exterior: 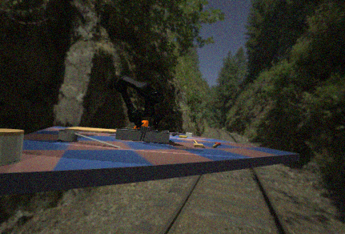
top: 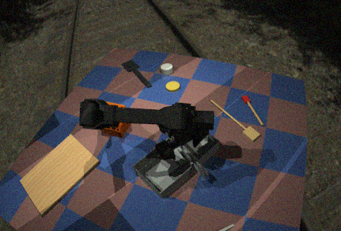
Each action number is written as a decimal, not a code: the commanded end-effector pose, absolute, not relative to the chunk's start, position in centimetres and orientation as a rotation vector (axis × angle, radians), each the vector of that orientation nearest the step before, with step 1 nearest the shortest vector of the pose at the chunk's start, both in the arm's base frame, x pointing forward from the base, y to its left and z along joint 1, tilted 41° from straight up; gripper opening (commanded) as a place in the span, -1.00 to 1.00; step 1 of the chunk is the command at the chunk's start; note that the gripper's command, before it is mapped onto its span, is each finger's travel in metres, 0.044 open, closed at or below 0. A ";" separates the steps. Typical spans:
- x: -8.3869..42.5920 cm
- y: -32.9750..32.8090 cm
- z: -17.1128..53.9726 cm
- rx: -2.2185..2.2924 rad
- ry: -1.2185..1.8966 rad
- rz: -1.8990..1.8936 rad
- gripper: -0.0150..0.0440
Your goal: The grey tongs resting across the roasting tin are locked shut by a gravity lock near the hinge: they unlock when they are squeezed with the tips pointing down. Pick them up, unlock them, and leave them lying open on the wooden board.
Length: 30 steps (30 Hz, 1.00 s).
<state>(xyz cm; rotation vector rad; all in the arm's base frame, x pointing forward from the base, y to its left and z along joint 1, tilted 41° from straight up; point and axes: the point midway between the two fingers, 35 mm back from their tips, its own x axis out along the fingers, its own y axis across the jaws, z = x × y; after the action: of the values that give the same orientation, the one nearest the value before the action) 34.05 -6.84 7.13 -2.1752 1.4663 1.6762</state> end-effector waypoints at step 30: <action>33.7 -9.0 4.8 -2.175 1.472 1.676 0.20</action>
<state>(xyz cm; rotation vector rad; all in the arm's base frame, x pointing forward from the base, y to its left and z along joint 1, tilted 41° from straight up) 33.73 -9.01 4.72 -2.1754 1.4715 1.6770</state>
